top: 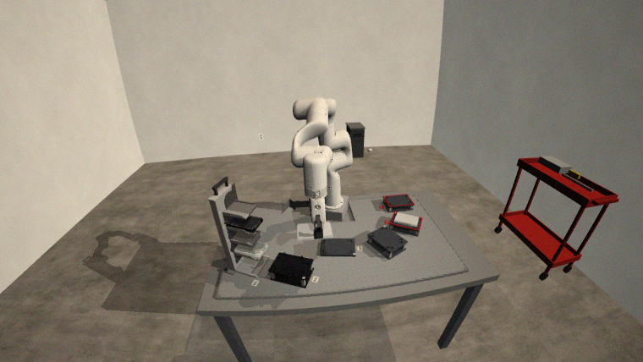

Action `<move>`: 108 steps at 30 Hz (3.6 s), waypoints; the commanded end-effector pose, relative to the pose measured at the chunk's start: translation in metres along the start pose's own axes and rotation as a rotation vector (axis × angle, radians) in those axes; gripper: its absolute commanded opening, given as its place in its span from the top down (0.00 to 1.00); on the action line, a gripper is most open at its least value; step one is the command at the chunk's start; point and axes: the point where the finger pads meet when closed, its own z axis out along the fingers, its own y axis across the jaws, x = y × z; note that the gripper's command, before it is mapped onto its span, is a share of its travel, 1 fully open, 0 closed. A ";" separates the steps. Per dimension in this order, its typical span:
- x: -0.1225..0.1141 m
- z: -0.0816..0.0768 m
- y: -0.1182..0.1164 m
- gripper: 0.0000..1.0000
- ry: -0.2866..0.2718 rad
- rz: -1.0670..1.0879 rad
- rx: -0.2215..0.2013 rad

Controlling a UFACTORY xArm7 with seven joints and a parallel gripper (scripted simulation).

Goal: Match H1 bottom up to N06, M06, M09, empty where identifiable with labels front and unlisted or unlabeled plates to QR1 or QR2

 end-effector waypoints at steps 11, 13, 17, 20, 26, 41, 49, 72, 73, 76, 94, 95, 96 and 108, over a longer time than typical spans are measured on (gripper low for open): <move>-0.060 -0.002 -0.009 1.00 0.001 0.000 0.005; -0.069 -0.002 -0.008 1.00 0.001 0.000 0.005; -0.089 -0.002 -0.006 1.00 0.001 0.000 0.005; -0.104 -0.002 -0.005 1.00 0.000 0.000 0.005; -0.124 -0.002 -0.003 1.00 0.000 0.000 0.005; -0.193 -0.002 0.005 1.00 0.000 0.000 0.005; -0.226 -0.002 0.018 1.00 0.000 0.000 0.004; -0.322 -0.001 0.059 1.00 -0.001 0.000 0.004; -0.326 -0.001 0.062 1.00 -0.001 0.000 0.004; -0.330 -0.001 0.065 1.00 -0.001 0.000 0.004; -0.393 -0.001 0.114 1.00 -0.002 0.000 0.004; -0.397 -0.001 0.117 1.00 -0.002 0.000 0.004; -0.401 -0.001 0.121 1.00 -0.002 0.000 0.004; -0.441 -0.001 0.165 1.00 -0.002 0.000 0.003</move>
